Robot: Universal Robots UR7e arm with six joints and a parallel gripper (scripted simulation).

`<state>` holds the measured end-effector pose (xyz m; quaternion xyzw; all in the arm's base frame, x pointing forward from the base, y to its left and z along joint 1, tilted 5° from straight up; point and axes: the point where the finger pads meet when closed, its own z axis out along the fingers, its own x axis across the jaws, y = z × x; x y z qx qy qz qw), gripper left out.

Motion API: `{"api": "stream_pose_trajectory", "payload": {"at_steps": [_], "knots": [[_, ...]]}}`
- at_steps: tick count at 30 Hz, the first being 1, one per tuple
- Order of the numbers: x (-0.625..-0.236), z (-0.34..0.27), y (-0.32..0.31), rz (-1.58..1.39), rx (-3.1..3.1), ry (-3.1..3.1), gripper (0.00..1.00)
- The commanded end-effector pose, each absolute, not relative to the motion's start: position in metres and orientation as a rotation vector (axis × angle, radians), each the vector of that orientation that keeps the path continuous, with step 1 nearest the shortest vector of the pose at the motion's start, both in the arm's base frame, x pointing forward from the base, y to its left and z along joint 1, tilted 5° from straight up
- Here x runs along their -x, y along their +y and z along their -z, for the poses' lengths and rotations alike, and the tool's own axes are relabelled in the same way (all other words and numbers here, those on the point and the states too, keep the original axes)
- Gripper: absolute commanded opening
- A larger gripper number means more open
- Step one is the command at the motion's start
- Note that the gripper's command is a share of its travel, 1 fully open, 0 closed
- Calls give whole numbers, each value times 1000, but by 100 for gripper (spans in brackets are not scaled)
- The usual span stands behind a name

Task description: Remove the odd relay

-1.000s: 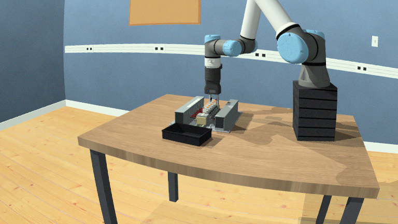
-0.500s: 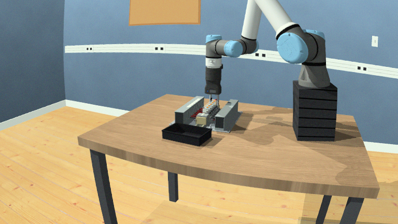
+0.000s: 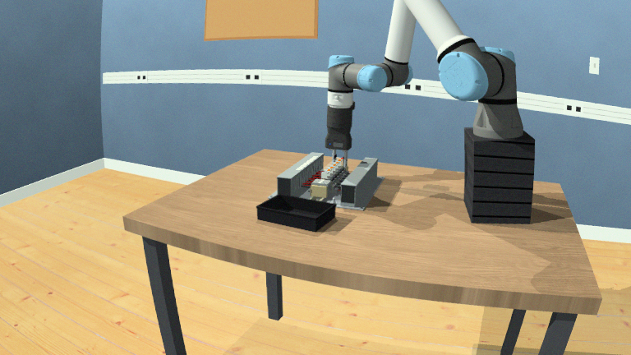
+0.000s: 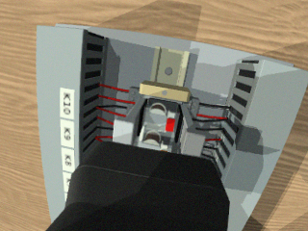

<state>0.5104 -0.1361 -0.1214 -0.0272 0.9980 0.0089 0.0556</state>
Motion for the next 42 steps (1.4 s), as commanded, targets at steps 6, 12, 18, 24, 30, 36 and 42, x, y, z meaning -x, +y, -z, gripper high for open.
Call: {"api": "stream_pose_trajectory", "payload": {"at_steps": [6, 12, 18, 24, 30, 36, 42], "knots": [[-511, 121, -136, -26, 82, 3017, 0], [-511, 121, -136, -26, 83, 3027, 0], [-511, 121, -136, -25, 83, 3047, 0], [-511, 121, -136, -25, 84, 3050, 0], [-512, 120, -136, -25, 84, 3060, 0], [-512, 120, -136, -24, 84, 3074, 0], [-512, 120, -136, -24, 85, 3078, 0]]}}
